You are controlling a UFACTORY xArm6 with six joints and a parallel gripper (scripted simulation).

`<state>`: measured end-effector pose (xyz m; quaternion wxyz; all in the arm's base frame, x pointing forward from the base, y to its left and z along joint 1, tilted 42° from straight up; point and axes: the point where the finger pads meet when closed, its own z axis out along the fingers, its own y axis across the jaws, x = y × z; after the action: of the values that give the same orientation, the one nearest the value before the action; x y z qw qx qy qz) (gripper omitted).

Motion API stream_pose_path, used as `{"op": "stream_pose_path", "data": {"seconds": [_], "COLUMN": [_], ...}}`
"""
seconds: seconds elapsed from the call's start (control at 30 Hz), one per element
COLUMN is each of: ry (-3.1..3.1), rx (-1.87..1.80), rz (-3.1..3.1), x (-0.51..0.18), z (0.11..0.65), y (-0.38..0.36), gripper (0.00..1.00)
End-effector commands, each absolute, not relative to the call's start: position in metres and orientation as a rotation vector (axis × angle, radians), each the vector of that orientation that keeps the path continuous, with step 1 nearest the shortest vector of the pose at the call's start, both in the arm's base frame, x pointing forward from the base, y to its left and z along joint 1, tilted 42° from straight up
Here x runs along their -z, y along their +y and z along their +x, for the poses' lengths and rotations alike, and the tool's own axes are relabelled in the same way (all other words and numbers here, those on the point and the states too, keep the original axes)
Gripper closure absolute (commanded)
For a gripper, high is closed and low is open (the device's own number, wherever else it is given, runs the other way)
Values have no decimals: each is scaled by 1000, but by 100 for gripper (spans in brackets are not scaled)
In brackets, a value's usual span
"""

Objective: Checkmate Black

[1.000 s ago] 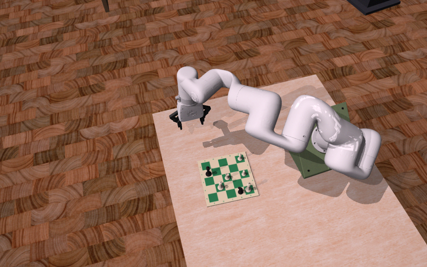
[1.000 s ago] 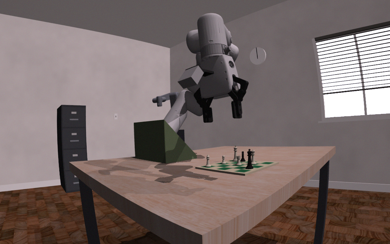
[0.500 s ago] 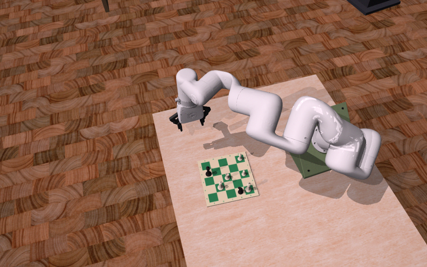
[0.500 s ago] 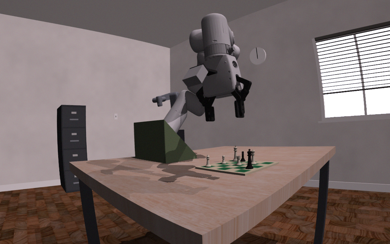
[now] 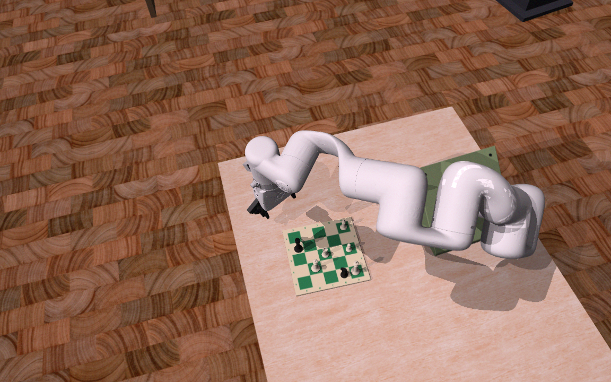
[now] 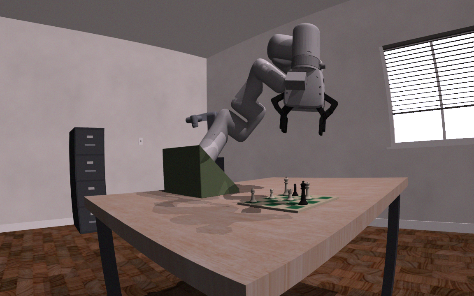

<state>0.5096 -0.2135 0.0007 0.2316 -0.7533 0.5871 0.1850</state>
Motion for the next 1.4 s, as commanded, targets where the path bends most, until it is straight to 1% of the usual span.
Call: {"op": "stream_pose_path", "data": {"seconds": [0.0, 0.03, 0.1, 0.13, 0.17, 0.27, 0.33, 0.43, 0.53, 0.63, 0.73, 0.83, 0.9, 0.97, 1.0, 1.17, 1.23, 1.3, 1.37], "ry": [1453, 1453, 1319, 1319, 1243, 1243, 1072, 977, 767, 652, 405, 405, 136, 136, 4, 306, 306, 521, 521], "rx": [-437, -437, -397, -397, -375, -375, -325, -297, -235, -201, -126, -126, -43, -43, -1, -108, -108, -167, -167], "rz": [-2279, -2279, -2417, -2417, -2487, -2487, -2629, -2699, -2833, -2896, -3010, -3010, -3105, -3105, -3142, -3181, -3181, -3200, -3200], "x": [-49, -49, -80, -80, -95, -95, -127, -143, -174, -189, -217, -217, -240, -240, -250, -245, -245, -241, -241], "z": [511, 511, 508, 508, 505, 505, 496, 490, 474, 464, 441, 441, 414, 414, 400, 416, 416, 427, 427], "y": [-181, -181, -156, -156, -143, -143, -115, -101, -72, -59, -33, -33, -10, -10, 0, 7, 7, 12, 12], "gripper": [0, 0, 0, 0, 0, 0, 0, 0, 0, 0, 0, 0, 0, 0, 0, 0, 0, 0, 0]}}
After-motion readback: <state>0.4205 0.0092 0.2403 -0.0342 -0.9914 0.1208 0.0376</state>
